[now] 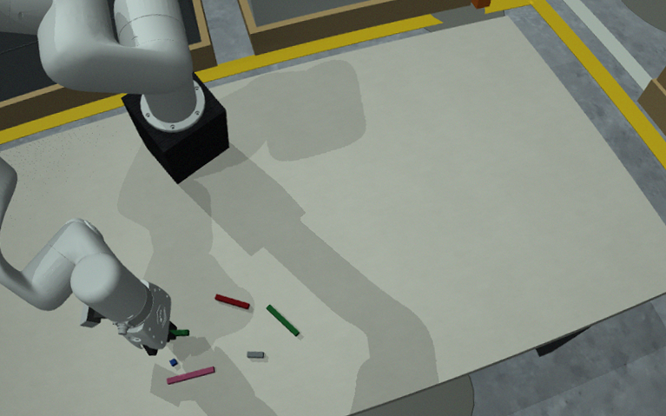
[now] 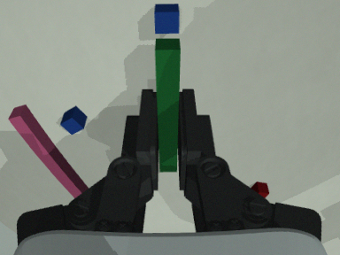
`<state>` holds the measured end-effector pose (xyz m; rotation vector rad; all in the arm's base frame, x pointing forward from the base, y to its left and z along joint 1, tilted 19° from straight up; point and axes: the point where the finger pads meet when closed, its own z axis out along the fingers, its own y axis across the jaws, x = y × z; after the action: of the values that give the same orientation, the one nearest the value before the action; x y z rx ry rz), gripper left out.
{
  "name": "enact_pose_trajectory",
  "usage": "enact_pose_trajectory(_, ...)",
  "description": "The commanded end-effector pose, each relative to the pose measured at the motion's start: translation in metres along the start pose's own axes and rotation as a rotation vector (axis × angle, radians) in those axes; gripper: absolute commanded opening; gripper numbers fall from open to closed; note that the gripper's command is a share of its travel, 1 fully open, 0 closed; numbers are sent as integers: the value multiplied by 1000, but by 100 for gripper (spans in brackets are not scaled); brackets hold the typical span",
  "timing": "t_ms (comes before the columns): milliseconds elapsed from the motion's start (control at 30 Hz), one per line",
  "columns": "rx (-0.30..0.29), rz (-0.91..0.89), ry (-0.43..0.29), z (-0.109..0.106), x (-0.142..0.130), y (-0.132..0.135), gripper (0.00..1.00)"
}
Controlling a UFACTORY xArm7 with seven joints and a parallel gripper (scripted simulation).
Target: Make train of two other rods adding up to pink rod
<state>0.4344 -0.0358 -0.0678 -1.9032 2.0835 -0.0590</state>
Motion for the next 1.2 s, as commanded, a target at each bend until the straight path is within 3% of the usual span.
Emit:
enact_pose_trajectory(0,2,0,1,2,0,-1,4)
enact_pose_trajectory(1167,2,0,1,9,0,-1,4)
